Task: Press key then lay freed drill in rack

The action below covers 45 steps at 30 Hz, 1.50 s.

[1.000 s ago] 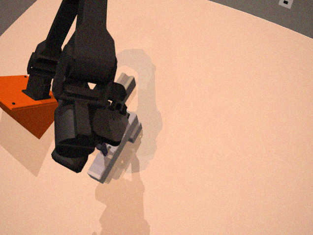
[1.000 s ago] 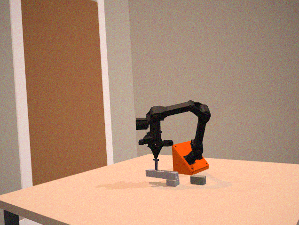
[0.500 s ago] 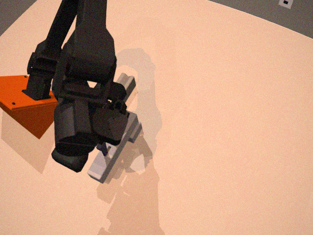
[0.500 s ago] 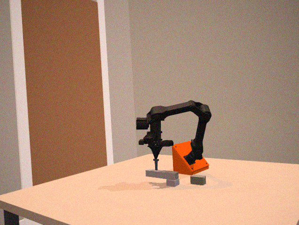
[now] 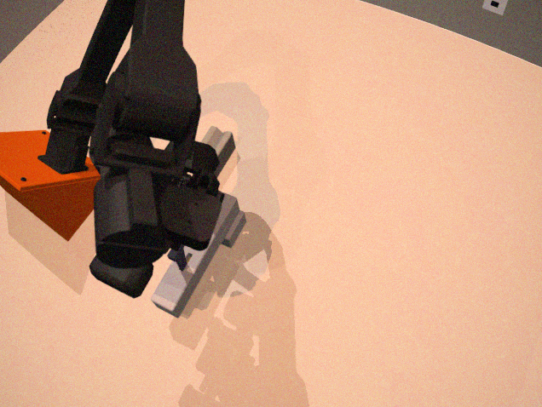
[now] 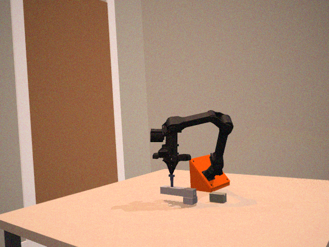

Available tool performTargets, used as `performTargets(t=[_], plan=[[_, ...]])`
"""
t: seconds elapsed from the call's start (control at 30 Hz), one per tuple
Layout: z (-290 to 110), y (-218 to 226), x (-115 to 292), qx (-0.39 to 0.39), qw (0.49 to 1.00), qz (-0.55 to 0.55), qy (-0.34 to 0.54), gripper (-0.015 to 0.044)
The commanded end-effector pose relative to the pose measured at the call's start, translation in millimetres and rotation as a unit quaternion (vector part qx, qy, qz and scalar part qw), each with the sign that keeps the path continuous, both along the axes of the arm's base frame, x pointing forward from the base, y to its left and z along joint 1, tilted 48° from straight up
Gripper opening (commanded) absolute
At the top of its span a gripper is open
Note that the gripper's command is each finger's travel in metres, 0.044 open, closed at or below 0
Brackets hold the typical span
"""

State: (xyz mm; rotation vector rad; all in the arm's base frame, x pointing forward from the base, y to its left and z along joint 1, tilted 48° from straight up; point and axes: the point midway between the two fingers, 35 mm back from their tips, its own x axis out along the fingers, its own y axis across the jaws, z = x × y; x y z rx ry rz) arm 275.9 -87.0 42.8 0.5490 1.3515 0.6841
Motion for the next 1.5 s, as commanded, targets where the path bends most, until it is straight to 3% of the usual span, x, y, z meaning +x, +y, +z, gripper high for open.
performTargets(t=[0.0,1.47], plan=[[-12.8,13.4,-4.6,0.011,1.000,0.015,0.021,0.0000],[-21.0,22.1,-6.3,0.011,1.000,0.015,0.021,0.0000]])
